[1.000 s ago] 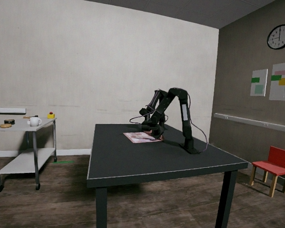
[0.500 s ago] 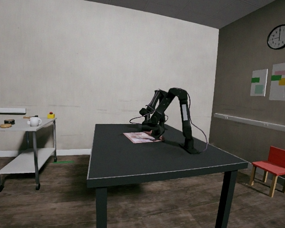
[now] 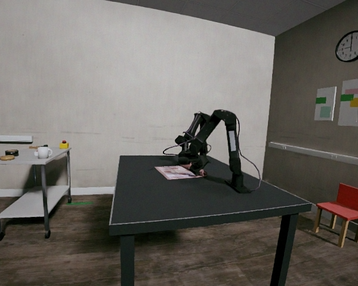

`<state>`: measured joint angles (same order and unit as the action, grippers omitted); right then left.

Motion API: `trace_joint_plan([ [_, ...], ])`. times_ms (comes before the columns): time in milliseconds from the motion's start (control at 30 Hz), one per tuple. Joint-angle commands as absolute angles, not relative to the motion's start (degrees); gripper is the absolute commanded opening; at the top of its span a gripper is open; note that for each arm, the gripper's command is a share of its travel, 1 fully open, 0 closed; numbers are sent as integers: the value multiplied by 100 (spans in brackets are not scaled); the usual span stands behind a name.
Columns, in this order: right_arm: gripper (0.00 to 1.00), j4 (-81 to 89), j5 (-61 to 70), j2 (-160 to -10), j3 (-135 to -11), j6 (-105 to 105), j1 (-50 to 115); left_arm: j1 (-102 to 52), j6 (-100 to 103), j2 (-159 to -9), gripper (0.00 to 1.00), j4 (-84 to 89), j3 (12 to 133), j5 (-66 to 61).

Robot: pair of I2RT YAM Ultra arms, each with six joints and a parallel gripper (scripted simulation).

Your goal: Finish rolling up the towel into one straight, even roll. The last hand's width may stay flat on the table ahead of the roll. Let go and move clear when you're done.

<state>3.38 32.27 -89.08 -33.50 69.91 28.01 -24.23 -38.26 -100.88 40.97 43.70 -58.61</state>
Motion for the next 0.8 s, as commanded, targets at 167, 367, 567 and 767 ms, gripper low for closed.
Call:
trace_joint_plan([
  [167, 34, 882, 3324, -9090, -3779, 6903, 2778, -1838, -4704, -9931, 85, 5116, 4809, -5504],
  [367, 34, 1791, 3550, -9404, -4363, 6859, 2675, -1294, -5529, -9971, 85, 6181, 5266, -5356],
  [567, 34, 2721, 3774, -9809, -4999, 6842, 2576, -1190, -5816, -10032, 86, 6500, 5435, -5275],
  [767, 34, 3792, 4011, -10364, -5763, 6894, 2474, -1416, -5415, -9429, 88, 5882, 5092, -5076],
])
